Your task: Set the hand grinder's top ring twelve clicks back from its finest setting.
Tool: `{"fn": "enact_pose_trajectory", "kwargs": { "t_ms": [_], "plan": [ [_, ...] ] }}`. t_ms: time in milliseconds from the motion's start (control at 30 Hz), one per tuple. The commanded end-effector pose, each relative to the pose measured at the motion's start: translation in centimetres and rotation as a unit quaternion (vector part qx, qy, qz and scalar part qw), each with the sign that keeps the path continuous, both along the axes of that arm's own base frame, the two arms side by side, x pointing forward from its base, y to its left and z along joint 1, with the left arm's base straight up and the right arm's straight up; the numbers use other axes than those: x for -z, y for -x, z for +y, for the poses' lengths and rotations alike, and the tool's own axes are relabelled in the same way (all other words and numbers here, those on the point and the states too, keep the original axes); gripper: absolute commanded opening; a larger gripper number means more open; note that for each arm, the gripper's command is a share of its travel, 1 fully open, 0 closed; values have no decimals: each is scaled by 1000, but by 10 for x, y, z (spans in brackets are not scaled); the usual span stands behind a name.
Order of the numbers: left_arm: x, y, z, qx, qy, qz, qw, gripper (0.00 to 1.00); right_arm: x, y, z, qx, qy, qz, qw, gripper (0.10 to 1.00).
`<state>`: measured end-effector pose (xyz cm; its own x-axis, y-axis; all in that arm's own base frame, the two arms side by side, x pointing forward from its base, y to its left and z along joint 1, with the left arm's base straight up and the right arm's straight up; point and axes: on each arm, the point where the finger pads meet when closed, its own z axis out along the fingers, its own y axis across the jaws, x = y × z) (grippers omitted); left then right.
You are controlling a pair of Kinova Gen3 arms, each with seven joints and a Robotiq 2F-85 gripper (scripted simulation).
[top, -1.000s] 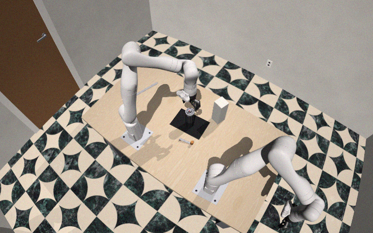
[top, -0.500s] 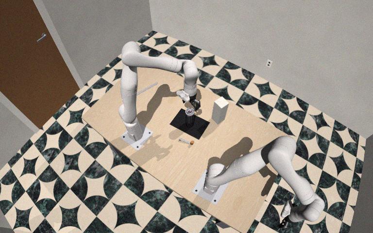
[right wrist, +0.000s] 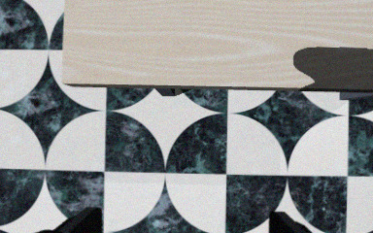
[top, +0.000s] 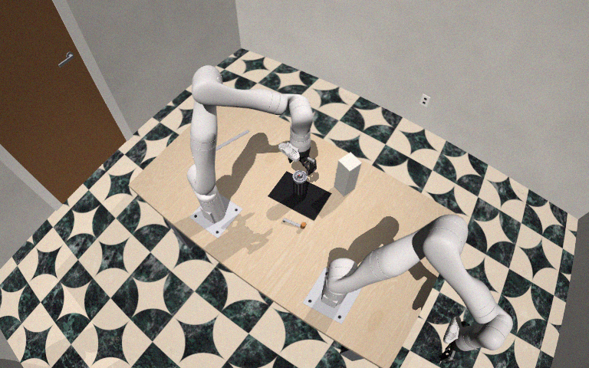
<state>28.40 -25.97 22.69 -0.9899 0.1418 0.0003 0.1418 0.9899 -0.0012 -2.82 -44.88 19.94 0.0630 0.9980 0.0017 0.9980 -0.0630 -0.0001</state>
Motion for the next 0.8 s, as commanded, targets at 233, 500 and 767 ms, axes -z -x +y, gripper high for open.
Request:
{"fn": "enact_pose_trajectory", "kwargs": {
  "t_ms": [233, 500, 767],
  "plan": [
    [-1, 0, 0, 0, 0, -1, 1000, 1000, -1, 0, 0, 0, 1, 0, 1000, 1000],
    [-1, 0, 0, 0, 0, -1, 1000, 1000, -1, 0, 0, 0, 1, 0, 1000, 1000],
    [5, 0, 0, 0, 0, -1, 1000, 1000, -1, 0, 0, 0, 1, 0, 1000, 1000]
  ]
}}
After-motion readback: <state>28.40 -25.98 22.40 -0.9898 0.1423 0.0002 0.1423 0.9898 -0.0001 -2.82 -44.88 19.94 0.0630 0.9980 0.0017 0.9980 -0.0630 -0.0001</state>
